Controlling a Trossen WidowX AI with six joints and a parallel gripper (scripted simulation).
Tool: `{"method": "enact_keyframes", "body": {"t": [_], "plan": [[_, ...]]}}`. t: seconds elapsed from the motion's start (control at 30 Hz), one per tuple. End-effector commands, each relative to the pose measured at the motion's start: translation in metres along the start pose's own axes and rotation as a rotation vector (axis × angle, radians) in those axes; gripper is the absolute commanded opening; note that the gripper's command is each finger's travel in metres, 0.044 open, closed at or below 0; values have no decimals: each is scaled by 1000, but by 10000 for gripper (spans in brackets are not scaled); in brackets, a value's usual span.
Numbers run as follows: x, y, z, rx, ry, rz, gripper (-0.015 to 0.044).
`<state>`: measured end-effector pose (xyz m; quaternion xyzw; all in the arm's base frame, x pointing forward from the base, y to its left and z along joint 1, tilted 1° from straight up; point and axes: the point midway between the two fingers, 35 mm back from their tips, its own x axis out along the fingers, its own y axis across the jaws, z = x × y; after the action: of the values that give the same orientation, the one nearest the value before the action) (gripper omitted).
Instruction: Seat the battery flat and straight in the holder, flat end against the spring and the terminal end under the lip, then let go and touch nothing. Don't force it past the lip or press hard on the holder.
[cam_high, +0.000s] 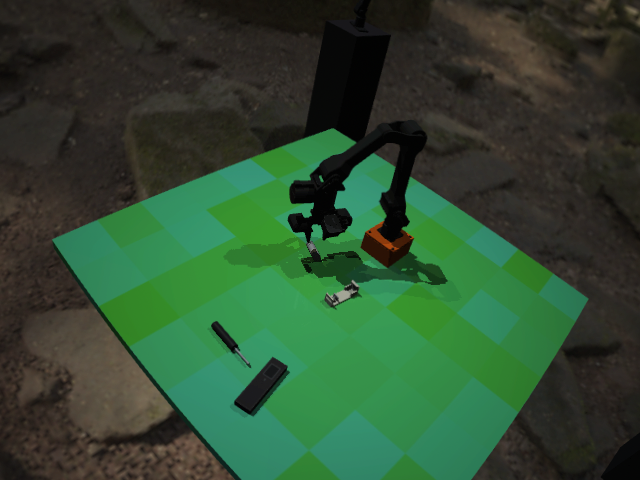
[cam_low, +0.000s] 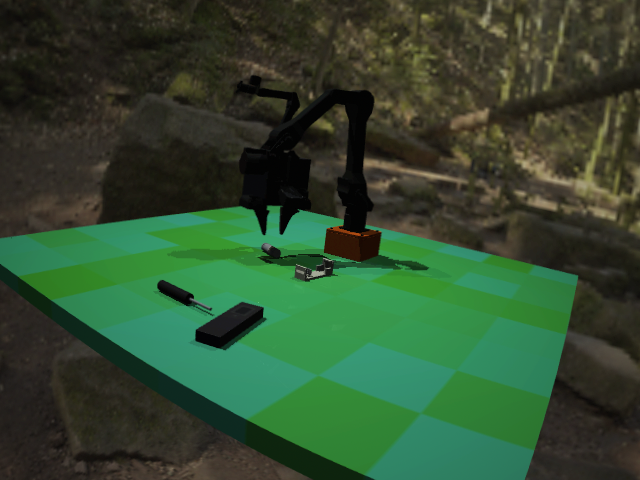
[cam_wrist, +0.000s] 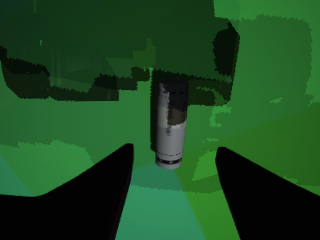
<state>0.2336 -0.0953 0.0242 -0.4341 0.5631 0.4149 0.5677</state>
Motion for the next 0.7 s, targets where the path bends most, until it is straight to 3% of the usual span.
{"method": "enact_keyframes", "body": {"t": [0.0,0.67], "plan": [[3,0,-1,-14,4,0,239],[36,-1,-1,-14,4,0,239]]}}
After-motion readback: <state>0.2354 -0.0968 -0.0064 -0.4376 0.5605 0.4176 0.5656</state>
